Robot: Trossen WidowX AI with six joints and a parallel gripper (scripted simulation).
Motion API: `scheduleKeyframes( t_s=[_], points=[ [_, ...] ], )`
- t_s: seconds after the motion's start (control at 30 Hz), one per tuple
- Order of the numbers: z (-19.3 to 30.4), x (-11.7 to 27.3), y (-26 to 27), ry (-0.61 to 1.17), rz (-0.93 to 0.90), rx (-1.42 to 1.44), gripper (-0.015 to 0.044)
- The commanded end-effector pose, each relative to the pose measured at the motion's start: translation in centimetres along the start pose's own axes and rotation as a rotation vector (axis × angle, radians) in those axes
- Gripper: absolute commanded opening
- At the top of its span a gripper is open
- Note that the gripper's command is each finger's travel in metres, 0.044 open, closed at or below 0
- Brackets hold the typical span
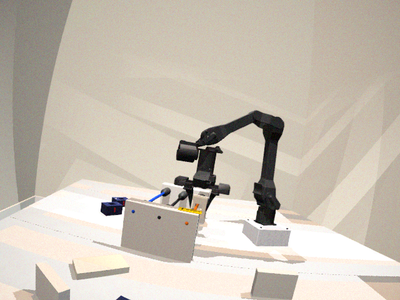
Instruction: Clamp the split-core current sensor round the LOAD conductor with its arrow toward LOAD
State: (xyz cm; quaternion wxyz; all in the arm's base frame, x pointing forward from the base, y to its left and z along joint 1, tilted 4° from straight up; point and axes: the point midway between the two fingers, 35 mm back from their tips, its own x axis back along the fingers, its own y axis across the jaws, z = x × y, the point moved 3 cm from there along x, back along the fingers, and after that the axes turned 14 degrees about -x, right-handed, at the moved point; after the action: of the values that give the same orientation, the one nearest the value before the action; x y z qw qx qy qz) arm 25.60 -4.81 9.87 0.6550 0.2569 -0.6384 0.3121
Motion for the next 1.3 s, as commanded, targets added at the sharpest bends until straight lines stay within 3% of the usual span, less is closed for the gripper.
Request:
scheduleKeyframes(
  t_s=[0.0, 0.83, 1.17, 1.27],
  points=[
    [-0.09, 0.04, -0.37, -0.001, 0.002, 0.0, 0.0],
    [-0.13, -0.47, -0.51, 0.0, 0.001, -0.001, 0.0],
    [-0.08, -0.06, -0.4, 0.002, -0.004, -0.004, 0.0263],
    [-0.08, -0.06, -0.4, 0.002, -0.004, -0.004, 0.0265]
  ],
)
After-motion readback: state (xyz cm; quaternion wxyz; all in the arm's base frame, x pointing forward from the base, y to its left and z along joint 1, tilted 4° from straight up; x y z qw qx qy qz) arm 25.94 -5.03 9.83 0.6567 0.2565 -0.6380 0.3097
